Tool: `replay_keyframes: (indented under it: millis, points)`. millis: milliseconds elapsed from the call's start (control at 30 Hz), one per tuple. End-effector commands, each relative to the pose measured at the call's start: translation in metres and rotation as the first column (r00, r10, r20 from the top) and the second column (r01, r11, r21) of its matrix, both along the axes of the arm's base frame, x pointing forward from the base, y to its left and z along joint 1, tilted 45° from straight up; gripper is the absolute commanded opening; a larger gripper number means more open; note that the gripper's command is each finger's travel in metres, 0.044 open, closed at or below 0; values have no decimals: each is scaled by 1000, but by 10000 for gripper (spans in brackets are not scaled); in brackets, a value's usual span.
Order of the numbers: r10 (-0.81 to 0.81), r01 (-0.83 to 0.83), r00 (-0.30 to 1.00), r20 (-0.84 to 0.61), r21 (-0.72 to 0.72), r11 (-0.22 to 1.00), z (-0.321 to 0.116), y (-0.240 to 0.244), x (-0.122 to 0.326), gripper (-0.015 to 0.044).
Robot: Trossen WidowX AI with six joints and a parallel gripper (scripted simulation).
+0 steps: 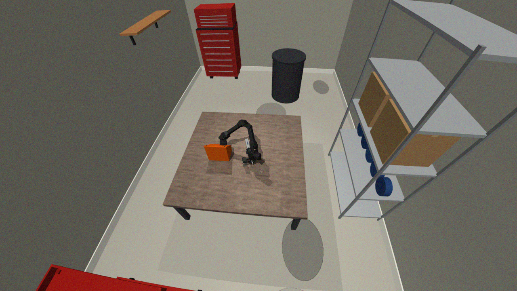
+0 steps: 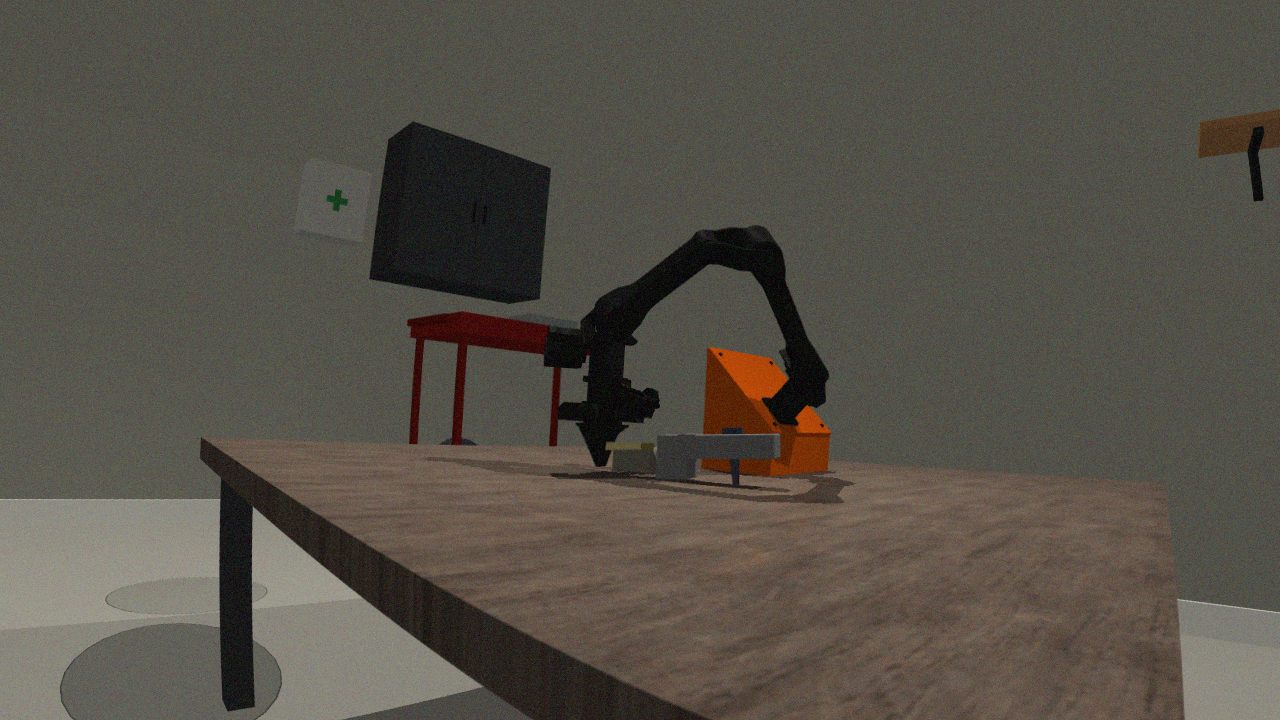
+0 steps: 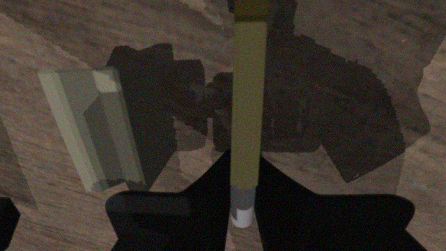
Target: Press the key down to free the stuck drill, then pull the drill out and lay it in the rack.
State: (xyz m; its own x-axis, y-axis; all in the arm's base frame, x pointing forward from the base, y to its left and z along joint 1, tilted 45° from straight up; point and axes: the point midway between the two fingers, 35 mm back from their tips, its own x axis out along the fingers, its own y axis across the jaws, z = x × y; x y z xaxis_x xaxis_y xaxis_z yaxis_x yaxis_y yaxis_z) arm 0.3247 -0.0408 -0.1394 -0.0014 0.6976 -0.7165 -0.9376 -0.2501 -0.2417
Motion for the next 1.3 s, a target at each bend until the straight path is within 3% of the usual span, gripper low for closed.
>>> replay_keyframes:
  millis: [0,1267]
  points:
    - [5,-5,1000,-1,-2,1000,-5,-3,1,0]
    - [5,-5,1000,-1,-3,1000,1,-18,1,0]
